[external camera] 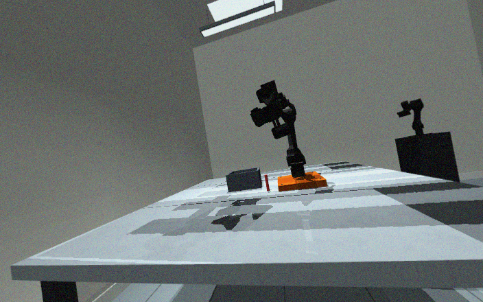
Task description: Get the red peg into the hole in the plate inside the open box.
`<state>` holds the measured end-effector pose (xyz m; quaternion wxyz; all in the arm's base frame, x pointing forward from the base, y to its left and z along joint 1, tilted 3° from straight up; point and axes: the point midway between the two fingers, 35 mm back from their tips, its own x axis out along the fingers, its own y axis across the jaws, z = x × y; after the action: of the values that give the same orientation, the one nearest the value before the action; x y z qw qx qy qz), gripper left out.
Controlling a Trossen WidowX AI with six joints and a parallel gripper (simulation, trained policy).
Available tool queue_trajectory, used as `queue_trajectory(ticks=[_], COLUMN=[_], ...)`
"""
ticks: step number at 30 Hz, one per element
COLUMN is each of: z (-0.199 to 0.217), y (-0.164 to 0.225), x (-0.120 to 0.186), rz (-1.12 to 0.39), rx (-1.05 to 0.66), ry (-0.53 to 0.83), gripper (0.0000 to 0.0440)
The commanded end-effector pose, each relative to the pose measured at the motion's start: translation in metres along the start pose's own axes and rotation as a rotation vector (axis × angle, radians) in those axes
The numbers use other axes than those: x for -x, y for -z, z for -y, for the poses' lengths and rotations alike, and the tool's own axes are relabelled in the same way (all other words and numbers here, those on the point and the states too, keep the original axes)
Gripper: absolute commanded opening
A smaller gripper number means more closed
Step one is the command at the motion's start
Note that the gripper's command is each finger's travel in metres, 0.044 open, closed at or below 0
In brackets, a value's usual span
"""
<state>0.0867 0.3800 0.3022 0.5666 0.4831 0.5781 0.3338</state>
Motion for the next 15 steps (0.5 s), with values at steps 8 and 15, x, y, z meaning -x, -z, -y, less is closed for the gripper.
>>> queue_trajectory(ticks=[8, 15], z=[0.062, 0.104], y=[-0.075, -0.109], x=[0.037, 0.071], rz=[0.234, 0.349], rx=[-0.034, -0.087], ry=[0.281, 0.487], gripper=[0.044, 0.044])
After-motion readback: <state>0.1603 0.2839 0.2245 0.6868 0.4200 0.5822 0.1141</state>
